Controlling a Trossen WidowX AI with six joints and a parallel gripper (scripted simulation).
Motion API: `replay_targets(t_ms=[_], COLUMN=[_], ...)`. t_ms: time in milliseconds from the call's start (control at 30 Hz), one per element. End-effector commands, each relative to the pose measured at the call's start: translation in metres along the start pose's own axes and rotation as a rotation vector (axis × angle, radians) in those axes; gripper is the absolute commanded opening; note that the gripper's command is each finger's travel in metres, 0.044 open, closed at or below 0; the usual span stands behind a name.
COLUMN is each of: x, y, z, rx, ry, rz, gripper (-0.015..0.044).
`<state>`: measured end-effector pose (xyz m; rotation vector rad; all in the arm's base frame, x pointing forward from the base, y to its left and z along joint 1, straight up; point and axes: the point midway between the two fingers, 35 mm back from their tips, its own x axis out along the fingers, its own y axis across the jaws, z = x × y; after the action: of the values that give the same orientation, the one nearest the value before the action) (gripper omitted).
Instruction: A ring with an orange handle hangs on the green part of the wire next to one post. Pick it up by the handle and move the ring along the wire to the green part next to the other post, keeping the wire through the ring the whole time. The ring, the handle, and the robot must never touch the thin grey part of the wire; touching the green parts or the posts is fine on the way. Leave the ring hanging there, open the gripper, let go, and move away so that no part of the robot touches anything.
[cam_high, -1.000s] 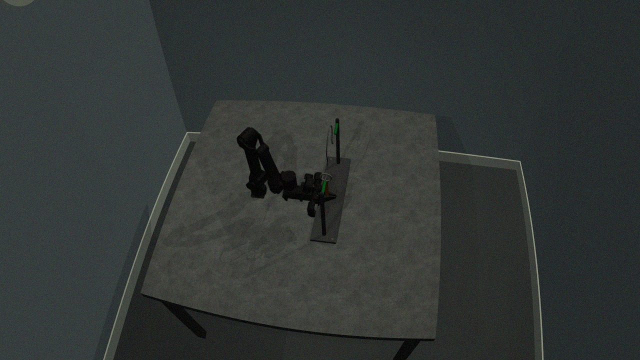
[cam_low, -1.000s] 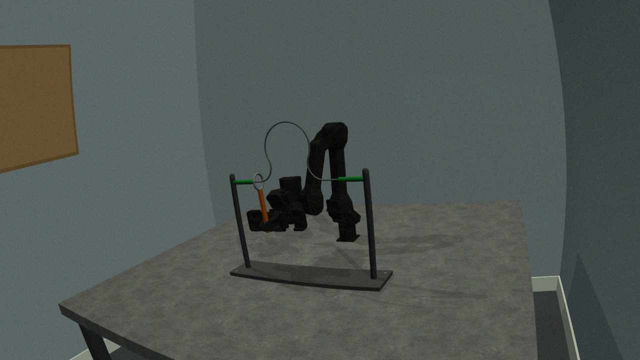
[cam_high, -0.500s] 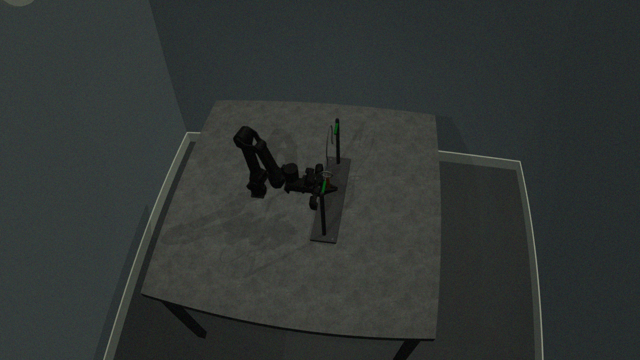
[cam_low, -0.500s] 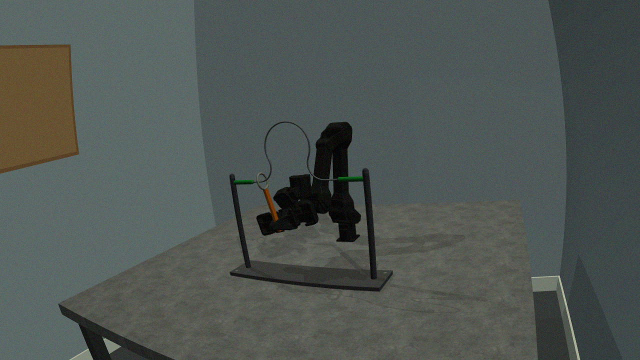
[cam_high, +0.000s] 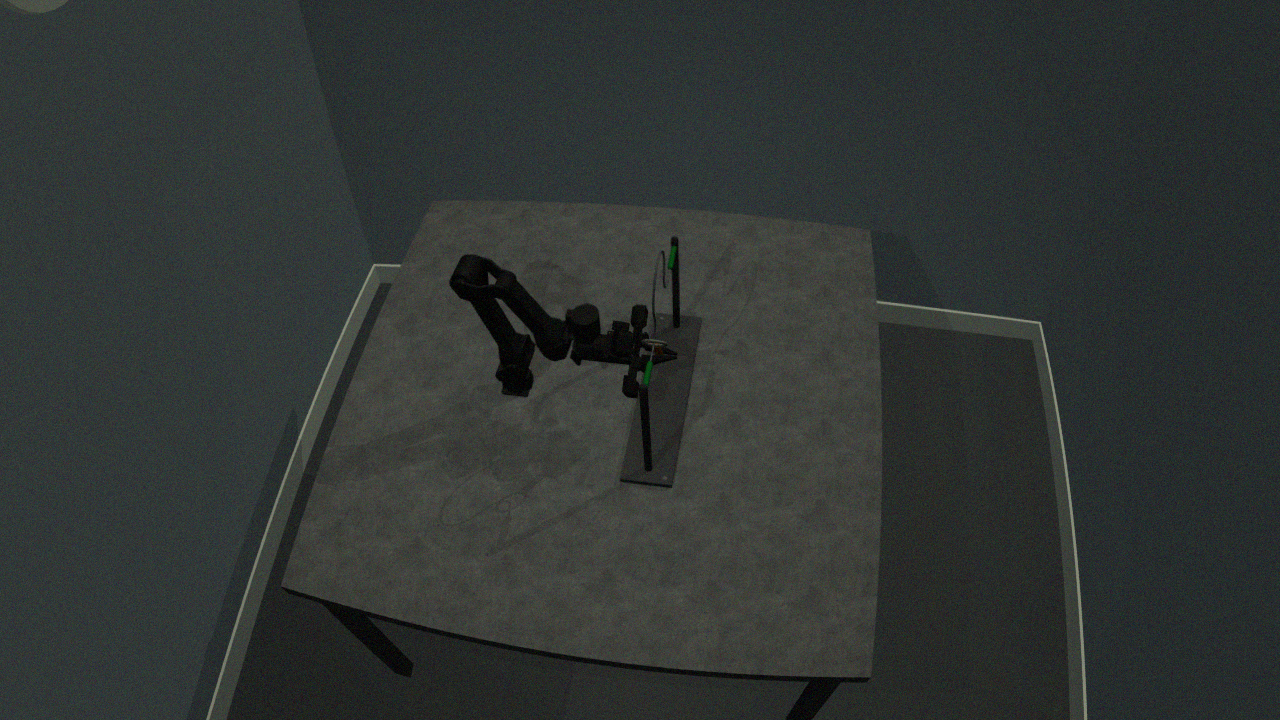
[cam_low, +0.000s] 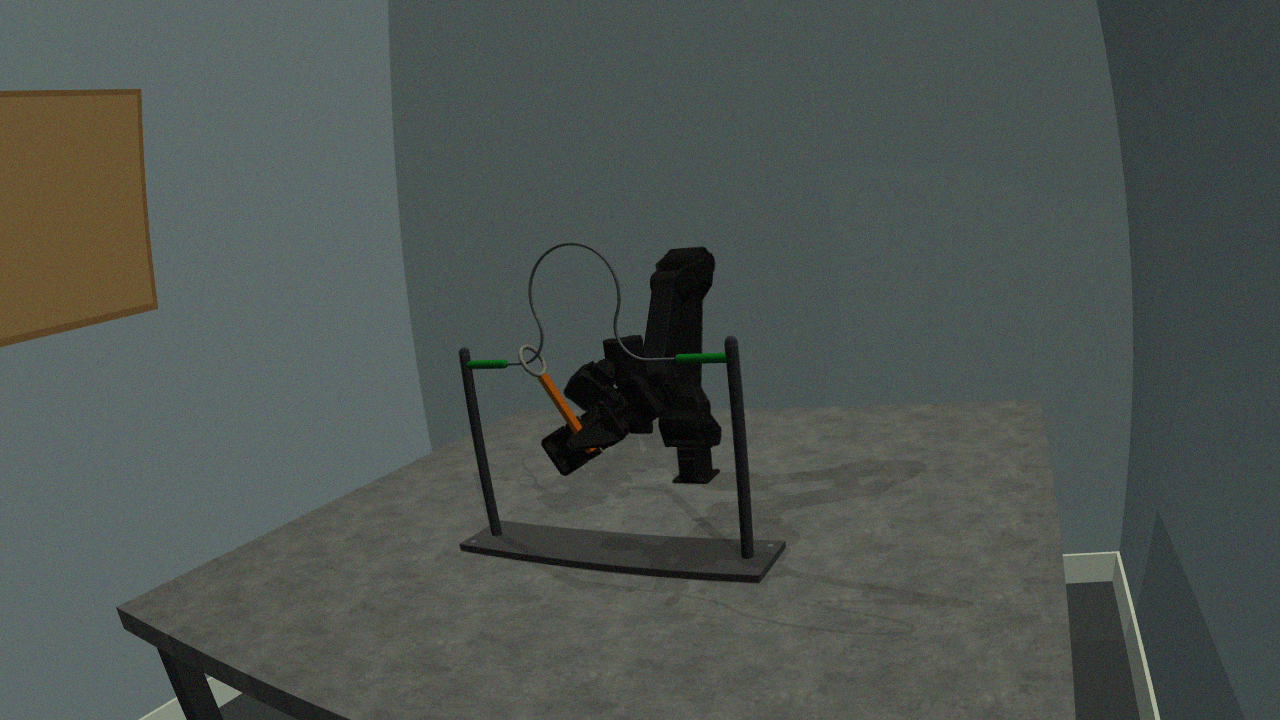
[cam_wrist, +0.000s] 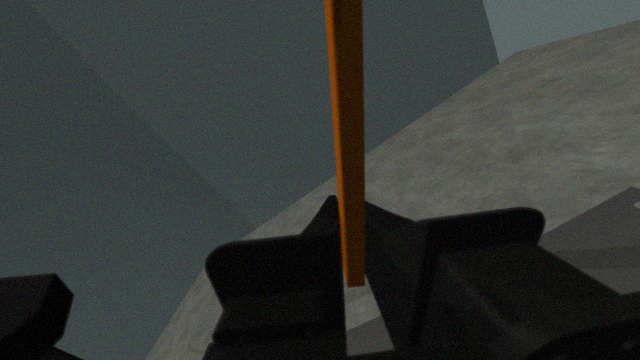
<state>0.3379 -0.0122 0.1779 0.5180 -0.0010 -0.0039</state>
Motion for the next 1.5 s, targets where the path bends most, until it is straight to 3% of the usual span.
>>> replay_targets(t_ms=[0,967,1467], x=[-0.003,-0.058,-0.061], y=[0.011,0.102,0.133], z=[0.003,0.056,0.099], rx=[0.065,0.732,1.074], ry=[0.019,0.461,0.449], rz=[0.002,0.190,0.282], gripper=[-0.0150,-0.0150,-0.0150])
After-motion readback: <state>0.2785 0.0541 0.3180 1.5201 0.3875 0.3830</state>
